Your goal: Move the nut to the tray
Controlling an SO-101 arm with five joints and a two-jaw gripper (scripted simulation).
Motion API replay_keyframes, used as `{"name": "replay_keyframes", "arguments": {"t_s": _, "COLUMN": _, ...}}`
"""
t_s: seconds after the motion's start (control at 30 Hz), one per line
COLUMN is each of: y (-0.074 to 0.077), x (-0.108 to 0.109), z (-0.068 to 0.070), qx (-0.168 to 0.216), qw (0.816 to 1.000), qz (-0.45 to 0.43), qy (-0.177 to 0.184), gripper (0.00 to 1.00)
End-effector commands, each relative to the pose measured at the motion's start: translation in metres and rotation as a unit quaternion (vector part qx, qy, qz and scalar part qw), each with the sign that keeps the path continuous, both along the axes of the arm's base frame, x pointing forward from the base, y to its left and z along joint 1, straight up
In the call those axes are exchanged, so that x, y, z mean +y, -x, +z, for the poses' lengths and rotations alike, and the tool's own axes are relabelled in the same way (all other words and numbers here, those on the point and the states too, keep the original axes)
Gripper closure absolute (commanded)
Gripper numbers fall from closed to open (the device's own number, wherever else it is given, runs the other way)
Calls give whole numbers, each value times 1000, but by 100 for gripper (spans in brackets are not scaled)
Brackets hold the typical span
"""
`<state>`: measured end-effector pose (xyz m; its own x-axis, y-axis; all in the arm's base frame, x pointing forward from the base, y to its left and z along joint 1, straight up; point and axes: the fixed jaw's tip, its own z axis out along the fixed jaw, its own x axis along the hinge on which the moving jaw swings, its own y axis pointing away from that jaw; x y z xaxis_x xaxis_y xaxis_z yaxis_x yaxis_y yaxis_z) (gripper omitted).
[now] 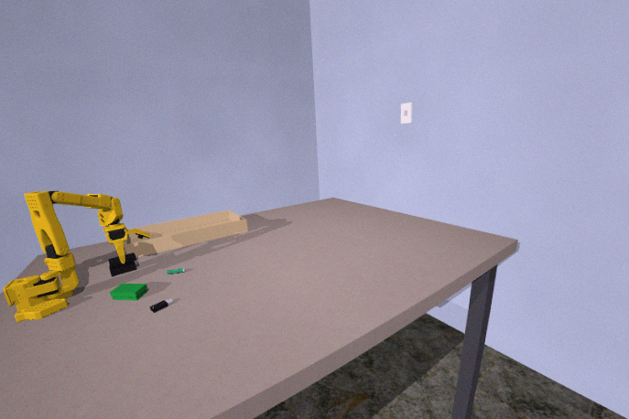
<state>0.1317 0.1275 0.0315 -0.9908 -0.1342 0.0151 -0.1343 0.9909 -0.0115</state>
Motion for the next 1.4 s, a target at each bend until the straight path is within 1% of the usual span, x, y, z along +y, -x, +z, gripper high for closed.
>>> {"name": "replay_keyframes", "arguments": {"t_s": 0.0, "y": -3, "x": 0, "z": 1, "qx": -7, "qw": 1000, "qz": -11, "qy": -7, "gripper": 79}}
{"name": "replay_keyframes", "arguments": {"t_s": 0.33, "y": -3, "x": 0, "z": 1, "qx": -7, "qw": 1000, "qz": -11, "qy": -7, "gripper": 79}}
{"name": "replay_keyframes", "arguments": {"t_s": 0.67, "y": 0, "x": 0, "z": -2, "qx": -7, "qw": 1000, "qz": -11, "qy": -7, "gripper": 79}}
{"name": "replay_keyframes", "arguments": {"t_s": 1.37, "y": 0, "x": 0, "z": -2, "qx": -7, "qw": 1000, "qz": -11, "qy": -7, "gripper": 79}}
